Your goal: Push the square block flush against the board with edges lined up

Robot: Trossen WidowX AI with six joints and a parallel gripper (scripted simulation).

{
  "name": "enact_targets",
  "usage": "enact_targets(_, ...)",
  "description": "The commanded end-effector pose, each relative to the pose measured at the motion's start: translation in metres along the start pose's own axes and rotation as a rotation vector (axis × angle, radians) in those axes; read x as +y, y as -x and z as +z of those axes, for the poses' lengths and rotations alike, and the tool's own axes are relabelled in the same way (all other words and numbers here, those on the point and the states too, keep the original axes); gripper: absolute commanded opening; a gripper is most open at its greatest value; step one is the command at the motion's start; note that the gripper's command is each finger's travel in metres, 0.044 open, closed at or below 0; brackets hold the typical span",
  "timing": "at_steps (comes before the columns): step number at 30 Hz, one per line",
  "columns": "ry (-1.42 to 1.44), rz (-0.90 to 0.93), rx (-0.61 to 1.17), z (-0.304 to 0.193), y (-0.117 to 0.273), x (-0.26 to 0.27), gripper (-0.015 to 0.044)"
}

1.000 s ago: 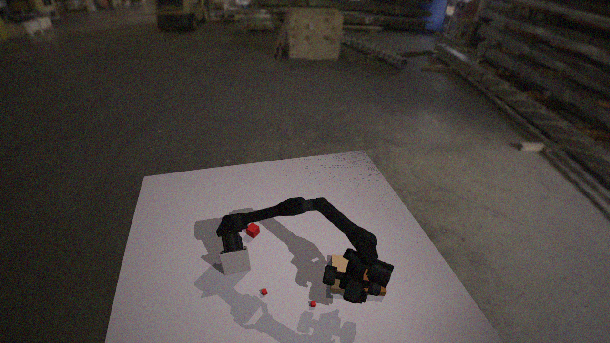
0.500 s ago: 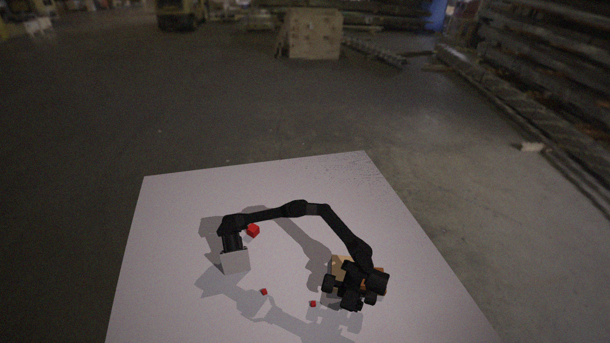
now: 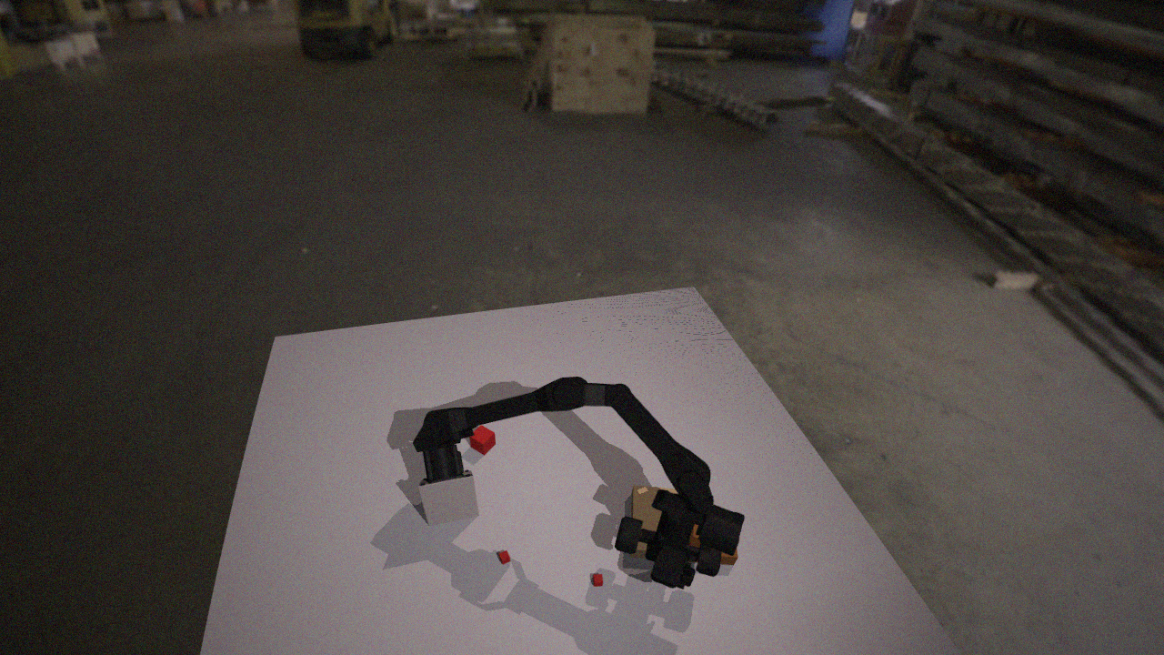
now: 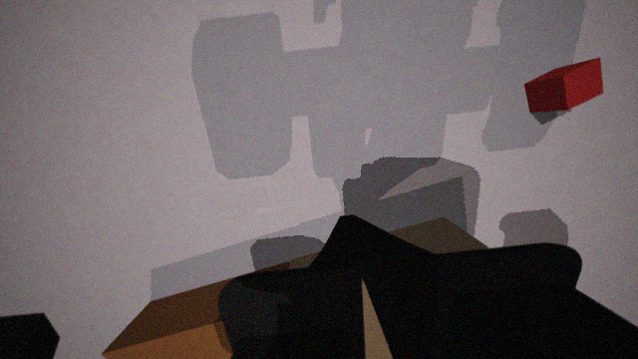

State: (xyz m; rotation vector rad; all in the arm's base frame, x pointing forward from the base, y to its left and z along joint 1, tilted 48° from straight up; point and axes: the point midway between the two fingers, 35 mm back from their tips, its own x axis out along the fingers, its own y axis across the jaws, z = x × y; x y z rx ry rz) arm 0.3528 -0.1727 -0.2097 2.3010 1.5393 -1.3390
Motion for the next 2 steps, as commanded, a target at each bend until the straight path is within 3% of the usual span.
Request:
enact_targets(1,-0.007,0.004,0.003,0.0012,0.0009,0.0004,0.0)
enact_targets(2,-0.008,0.005,0.002,0.0027,0.0009,0.0004,0.0)
